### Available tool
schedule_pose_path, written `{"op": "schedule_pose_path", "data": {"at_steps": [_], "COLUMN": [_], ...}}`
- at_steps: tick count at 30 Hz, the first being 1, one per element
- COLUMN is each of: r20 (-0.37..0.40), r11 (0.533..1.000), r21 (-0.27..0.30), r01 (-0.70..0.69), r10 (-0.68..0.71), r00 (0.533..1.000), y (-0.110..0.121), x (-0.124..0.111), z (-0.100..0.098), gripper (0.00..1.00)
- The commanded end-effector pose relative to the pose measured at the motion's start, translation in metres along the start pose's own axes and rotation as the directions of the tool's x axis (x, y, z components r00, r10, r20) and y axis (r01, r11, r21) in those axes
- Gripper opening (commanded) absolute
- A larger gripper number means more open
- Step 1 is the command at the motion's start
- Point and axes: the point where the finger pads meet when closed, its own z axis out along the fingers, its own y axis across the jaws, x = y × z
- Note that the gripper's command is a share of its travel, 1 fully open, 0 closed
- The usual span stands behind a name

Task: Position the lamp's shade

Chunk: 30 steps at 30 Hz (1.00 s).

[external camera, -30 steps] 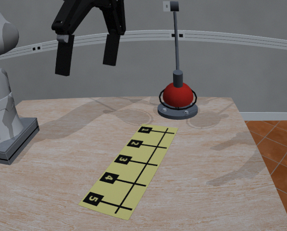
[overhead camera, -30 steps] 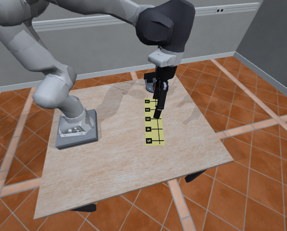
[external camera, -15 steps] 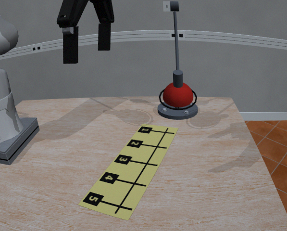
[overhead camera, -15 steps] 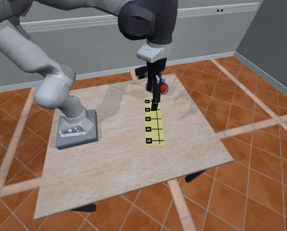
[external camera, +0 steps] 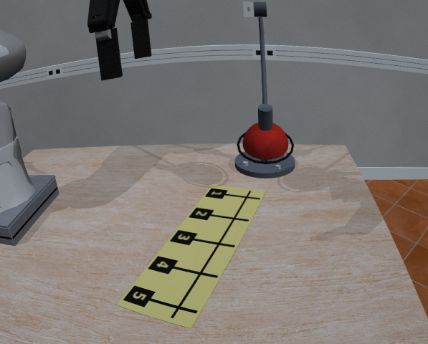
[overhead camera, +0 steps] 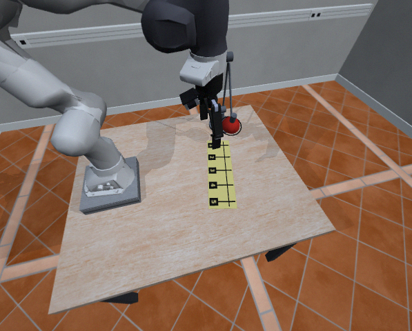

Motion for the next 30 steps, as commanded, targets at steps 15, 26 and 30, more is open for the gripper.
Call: {"op": "schedule_pose_path", "data": {"at_steps": [15, 26, 30], "r20": [0.155, 0.244, 0.287], "r11": [0.955, 0.908, 0.882], "r21": [-0.095, -0.131, -0.141], "r01": [0.283, 0.398, 0.45], "r10": [-0.267, -0.36, -0.399], "r00": [0.951, 0.901, 0.871], "y": [0.039, 0.059, 0.064], "x": [0.027, 0.048, 0.059], "z": [-0.025, -0.04, -0.046], "gripper": [1.0, 1.0, 1.0]}}
